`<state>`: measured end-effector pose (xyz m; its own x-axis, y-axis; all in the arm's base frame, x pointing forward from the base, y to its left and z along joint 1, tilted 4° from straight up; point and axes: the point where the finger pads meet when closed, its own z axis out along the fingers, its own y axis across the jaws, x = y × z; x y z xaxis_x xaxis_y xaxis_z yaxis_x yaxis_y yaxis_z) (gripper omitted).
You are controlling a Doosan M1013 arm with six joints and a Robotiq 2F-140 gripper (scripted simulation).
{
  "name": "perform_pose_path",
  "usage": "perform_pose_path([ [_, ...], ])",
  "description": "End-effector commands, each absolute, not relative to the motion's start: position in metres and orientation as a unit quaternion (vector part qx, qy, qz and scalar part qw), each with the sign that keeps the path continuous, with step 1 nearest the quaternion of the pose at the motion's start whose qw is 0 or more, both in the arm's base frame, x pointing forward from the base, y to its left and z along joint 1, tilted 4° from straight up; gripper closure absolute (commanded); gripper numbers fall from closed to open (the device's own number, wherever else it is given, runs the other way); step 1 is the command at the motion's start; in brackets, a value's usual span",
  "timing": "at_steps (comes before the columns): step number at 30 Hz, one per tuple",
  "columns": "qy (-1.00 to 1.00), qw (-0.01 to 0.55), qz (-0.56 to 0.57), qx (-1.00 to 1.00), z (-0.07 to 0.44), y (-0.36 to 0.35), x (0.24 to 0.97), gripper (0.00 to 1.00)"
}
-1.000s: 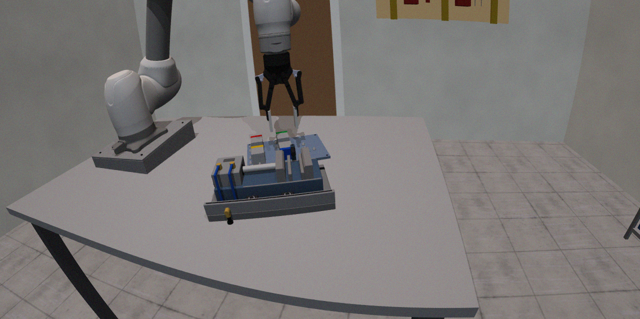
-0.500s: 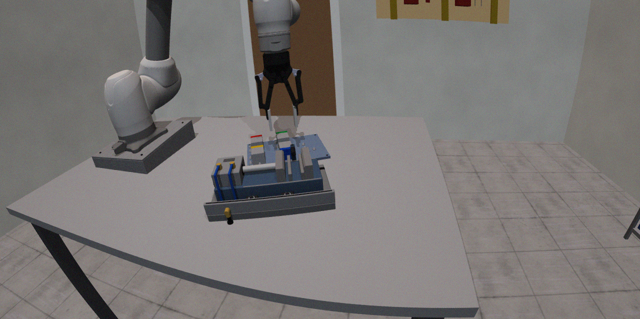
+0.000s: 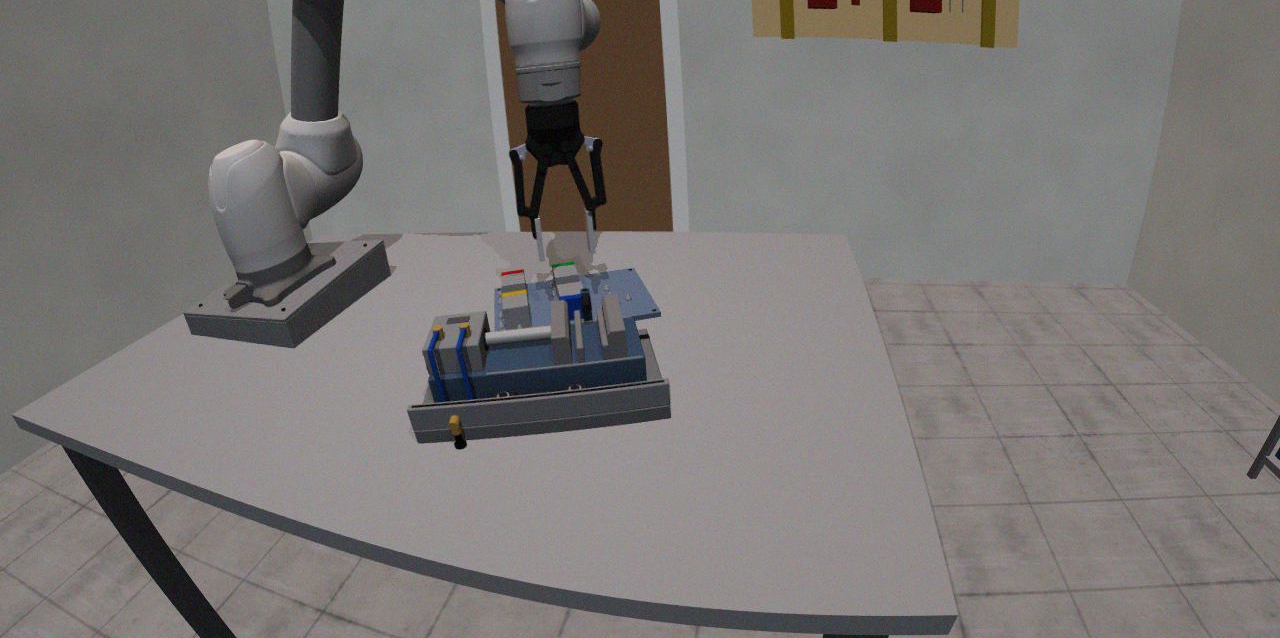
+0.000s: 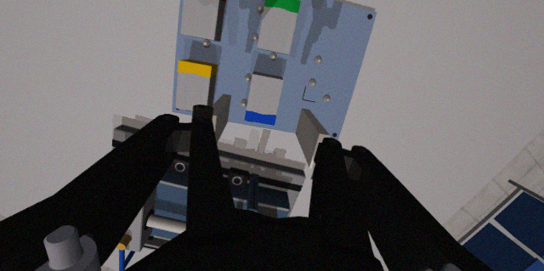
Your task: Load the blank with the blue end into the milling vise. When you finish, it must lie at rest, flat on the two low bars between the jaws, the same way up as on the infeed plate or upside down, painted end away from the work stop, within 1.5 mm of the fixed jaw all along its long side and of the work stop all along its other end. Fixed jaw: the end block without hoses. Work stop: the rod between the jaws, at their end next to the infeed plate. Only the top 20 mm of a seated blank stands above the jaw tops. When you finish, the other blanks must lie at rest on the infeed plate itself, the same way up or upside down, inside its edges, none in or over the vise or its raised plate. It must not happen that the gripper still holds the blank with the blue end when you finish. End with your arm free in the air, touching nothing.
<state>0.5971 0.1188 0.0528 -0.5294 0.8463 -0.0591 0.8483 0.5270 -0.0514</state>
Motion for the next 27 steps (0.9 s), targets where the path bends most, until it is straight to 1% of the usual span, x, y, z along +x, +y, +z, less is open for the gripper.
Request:
perform_pose_path([
  [1, 0.874, 0.013, -0.037, 0.485, 0.053, 0.119, 0.597, 0.54],
  [9, 0.874, 0.013, -0.037, 0.485, 0.054, 0.119, 0.597, 0.54],
  [27, 0.874, 0.013, -0.037, 0.485, 0.022, 0.117, 0.596, 0.54],
])
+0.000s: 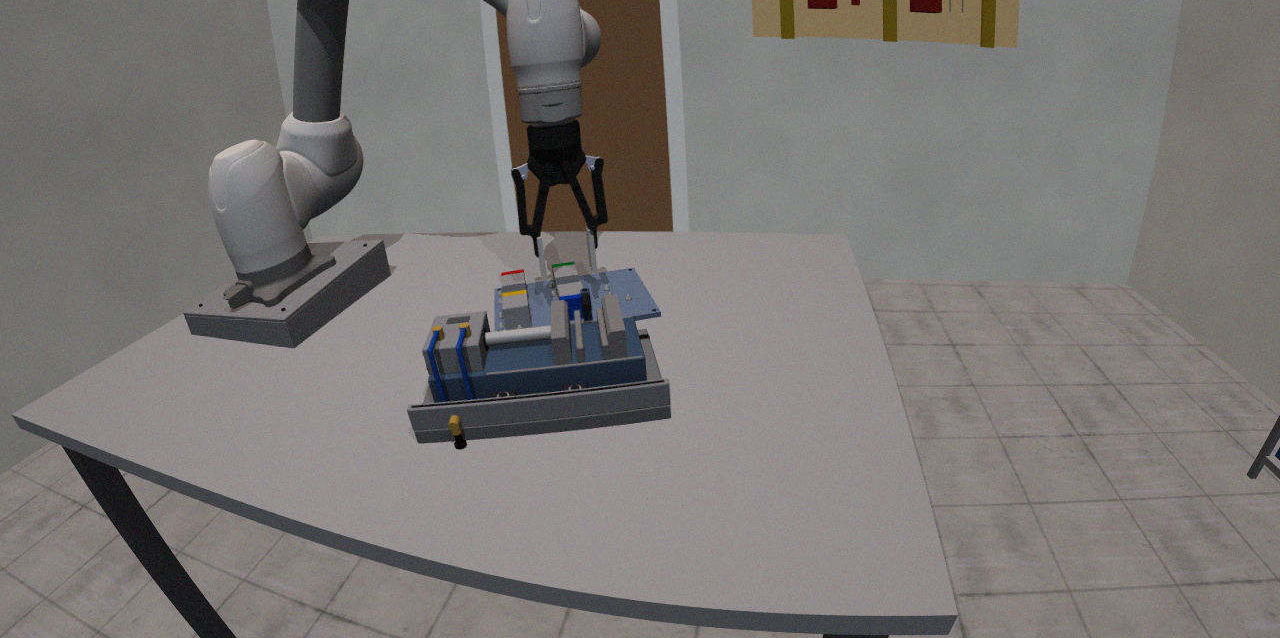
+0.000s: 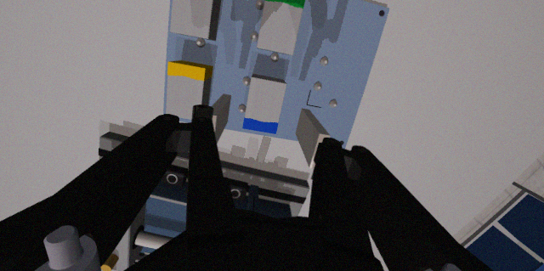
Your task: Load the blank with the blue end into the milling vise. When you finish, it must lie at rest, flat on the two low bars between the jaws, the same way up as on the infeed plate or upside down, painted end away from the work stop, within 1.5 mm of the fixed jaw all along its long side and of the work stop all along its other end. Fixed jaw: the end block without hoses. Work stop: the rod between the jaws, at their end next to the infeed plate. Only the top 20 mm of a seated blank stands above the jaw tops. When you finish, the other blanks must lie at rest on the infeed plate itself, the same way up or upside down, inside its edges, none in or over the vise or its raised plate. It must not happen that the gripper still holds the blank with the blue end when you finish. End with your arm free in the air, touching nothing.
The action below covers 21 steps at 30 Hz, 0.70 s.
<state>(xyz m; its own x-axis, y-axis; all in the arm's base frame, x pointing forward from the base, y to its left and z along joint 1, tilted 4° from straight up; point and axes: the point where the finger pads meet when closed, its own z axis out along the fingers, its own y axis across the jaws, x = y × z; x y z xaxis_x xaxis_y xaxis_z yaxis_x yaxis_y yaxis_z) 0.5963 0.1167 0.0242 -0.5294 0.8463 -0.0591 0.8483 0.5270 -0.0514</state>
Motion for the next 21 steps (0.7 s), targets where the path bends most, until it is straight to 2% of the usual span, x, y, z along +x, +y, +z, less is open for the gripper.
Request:
perform_pose_path([
  [1, 0.874, 0.013, -0.037, 0.485, 0.019, 0.116, 0.596, 0.54],
  [14, 0.874, 0.013, -0.037, 0.485, -0.020, 0.113, 0.596, 0.54],
  [21, 0.874, 0.013, -0.037, 0.485, -0.021, 0.113, 0.596, 0.54],
])
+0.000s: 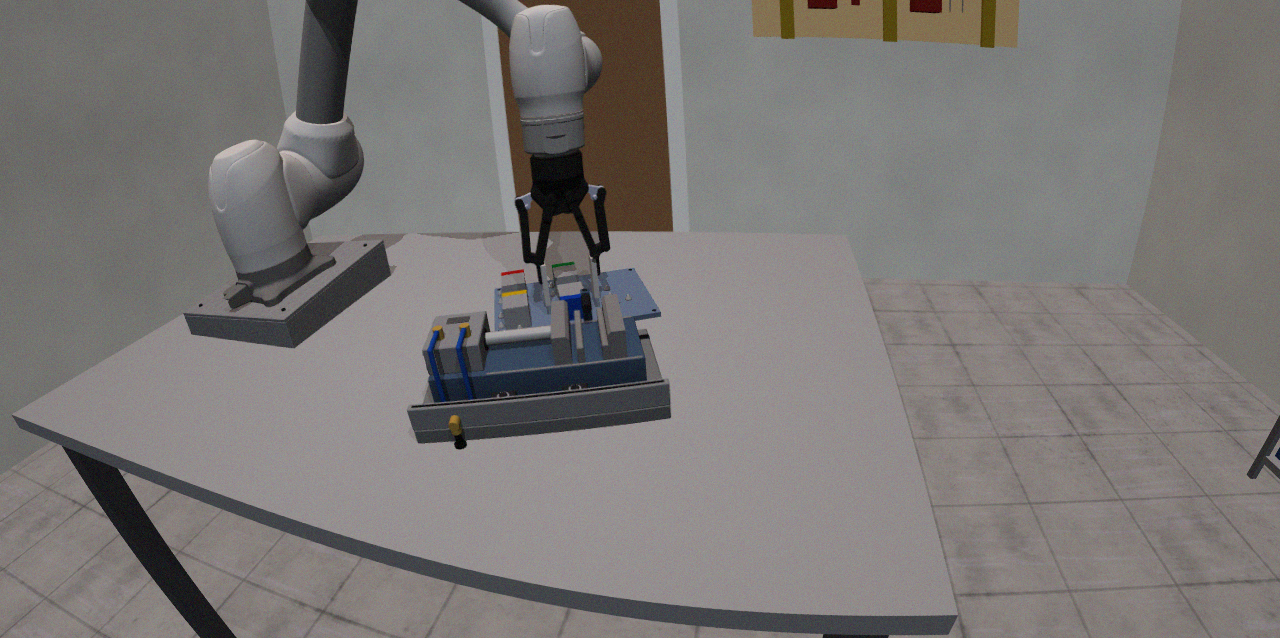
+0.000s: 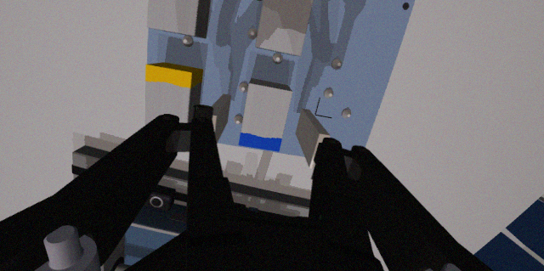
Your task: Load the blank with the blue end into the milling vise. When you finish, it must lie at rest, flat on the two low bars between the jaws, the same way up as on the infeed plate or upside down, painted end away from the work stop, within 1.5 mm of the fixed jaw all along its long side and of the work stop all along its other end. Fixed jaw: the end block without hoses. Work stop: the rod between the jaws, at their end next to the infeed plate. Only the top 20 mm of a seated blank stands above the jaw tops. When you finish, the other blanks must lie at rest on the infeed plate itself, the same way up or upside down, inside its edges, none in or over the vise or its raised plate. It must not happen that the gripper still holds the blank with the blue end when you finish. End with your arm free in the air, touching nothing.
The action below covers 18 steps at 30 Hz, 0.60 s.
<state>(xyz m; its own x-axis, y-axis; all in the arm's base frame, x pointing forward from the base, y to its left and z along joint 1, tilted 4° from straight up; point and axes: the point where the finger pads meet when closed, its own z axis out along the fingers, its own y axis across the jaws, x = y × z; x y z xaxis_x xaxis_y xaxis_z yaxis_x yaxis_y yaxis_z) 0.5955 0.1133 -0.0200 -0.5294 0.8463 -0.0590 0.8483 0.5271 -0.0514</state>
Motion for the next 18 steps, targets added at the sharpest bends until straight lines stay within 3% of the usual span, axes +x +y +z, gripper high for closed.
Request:
perform_pose_path([
  [1, 0.874, 0.013, -0.037, 0.485, -0.0221, 0.1132, 0.5955, 0.54],
  [18, 0.874, 0.013, -0.037, 0.485, -0.0259, 0.1129, 0.5956, 0.54],
])
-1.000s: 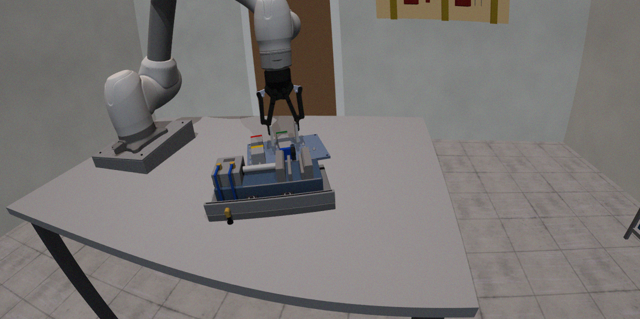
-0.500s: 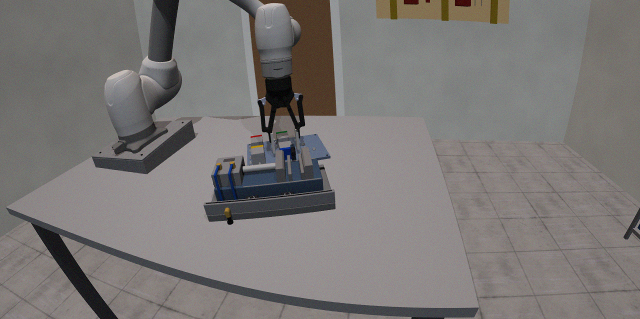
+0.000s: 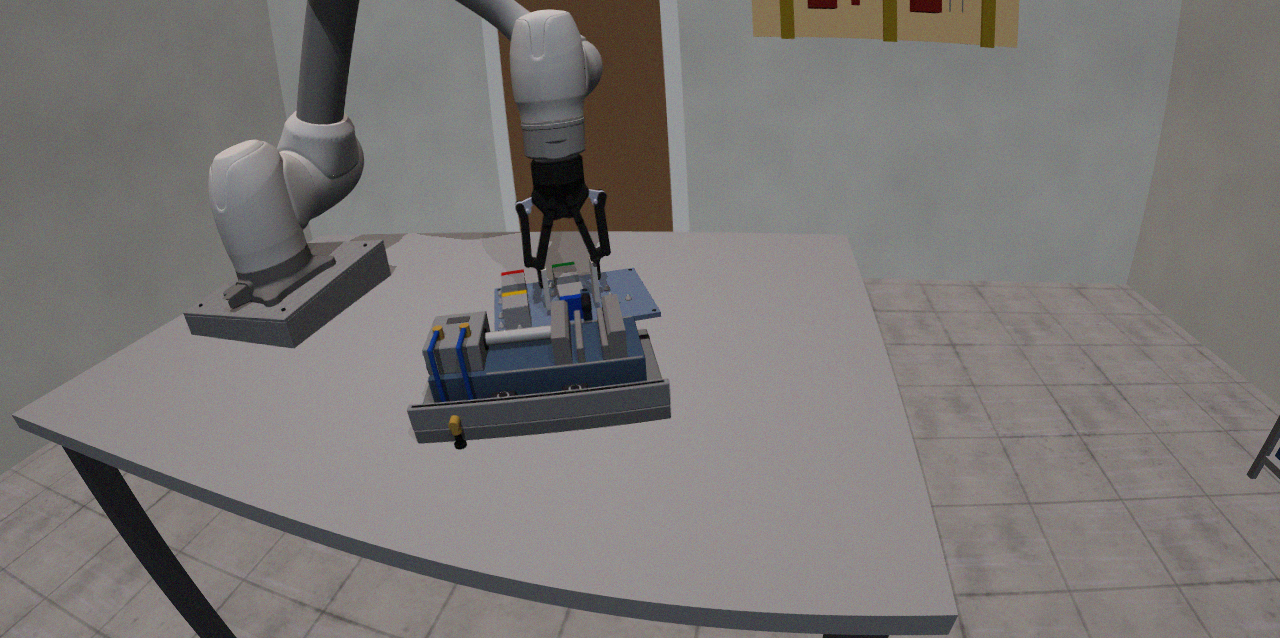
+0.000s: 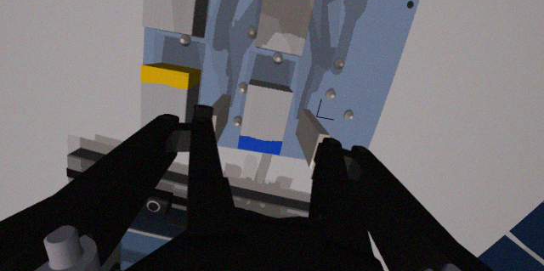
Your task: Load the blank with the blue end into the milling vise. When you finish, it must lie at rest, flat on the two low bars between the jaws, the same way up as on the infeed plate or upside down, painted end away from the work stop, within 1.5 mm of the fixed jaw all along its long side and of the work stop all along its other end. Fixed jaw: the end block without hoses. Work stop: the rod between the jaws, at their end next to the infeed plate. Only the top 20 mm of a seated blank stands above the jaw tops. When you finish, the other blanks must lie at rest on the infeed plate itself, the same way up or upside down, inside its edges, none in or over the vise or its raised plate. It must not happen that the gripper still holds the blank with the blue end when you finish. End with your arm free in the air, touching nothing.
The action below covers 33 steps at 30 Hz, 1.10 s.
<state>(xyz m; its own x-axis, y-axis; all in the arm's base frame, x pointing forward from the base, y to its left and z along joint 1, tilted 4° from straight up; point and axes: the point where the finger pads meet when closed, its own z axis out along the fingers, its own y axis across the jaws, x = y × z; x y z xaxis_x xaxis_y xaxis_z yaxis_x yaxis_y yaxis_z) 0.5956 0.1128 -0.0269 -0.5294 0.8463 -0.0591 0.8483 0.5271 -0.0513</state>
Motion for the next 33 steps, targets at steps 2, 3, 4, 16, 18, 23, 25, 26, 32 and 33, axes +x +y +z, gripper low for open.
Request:
perform_pose_path([
  [2, 0.874, 0.013, -0.037, 0.485, -0.0251, 0.1130, 0.5956, 0.54],
  [3, 0.874, 0.013, -0.037, 0.485, -0.0247, 0.1130, 0.5956, 0.54],
  [4, 0.874, 0.013, -0.037, 0.485, -0.0243, 0.1130, 0.5956, 0.54],
  [16, 0.874, 0.013, -0.037, 0.485, -0.0212, 0.1133, 0.5956, 0.54],
  [18, 0.874, 0.013, -0.037, 0.485, -0.0207, 0.1133, 0.5957, 0.54],
  [23, 0.874, 0.013, -0.037, 0.485, -0.0194, 0.1134, 0.5957, 0.54],
  [25, 0.874, 0.013, -0.037, 0.485, -0.0188, 0.1134, 0.5957, 0.54],
  [26, 0.874, 0.013, -0.037, 0.485, -0.0186, 0.1134, 0.5957, 0.54],
  [32, 0.874, 0.013, -0.037, 0.485, -0.0182, 0.1135, 0.5957, 0.54],
  [33, 0.874, 0.013, -0.037, 0.485, -0.0181, 0.1135, 0.5957, 0.54],
])
